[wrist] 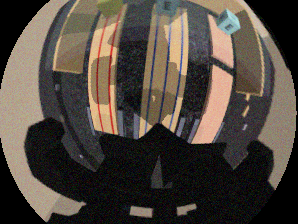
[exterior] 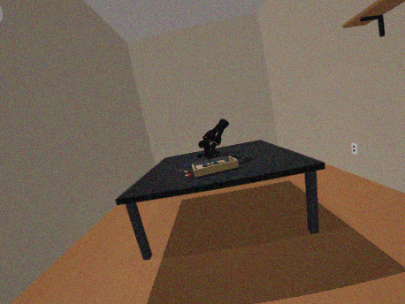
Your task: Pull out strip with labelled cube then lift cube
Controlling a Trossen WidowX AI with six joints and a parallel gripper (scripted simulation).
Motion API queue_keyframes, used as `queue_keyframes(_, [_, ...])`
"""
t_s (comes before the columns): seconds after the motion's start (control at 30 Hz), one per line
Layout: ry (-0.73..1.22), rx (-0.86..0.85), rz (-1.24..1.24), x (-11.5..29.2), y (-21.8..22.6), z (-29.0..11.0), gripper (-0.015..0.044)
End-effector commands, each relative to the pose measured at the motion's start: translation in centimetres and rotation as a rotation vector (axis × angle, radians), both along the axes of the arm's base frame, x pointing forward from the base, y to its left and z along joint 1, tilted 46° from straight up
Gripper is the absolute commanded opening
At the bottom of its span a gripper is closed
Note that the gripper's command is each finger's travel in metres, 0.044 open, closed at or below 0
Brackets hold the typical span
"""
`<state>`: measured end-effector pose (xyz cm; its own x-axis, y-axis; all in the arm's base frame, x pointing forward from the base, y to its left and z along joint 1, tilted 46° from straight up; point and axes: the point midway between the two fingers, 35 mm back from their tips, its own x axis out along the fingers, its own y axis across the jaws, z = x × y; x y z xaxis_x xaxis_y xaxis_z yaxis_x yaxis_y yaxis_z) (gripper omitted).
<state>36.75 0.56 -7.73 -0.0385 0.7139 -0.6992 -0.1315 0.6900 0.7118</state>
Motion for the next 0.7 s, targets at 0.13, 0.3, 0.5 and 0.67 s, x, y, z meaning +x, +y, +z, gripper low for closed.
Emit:
queue_keyframes(0.13, [0.009,0.002,0.006,-1.6,0.0,-0.3,0.0])
queue_keyframes(0.3, [0.009,0.002,0.006,-2.3,-0.1,-0.4,0.0])
queue_keyframes(0.5, [0.009,0.002,0.006,-3.3,-0.2,-0.5,0.0])
queue_keyframes(0.67, [0.01,0.002,0.006,-4.1,-0.3,-0.6,0.0])
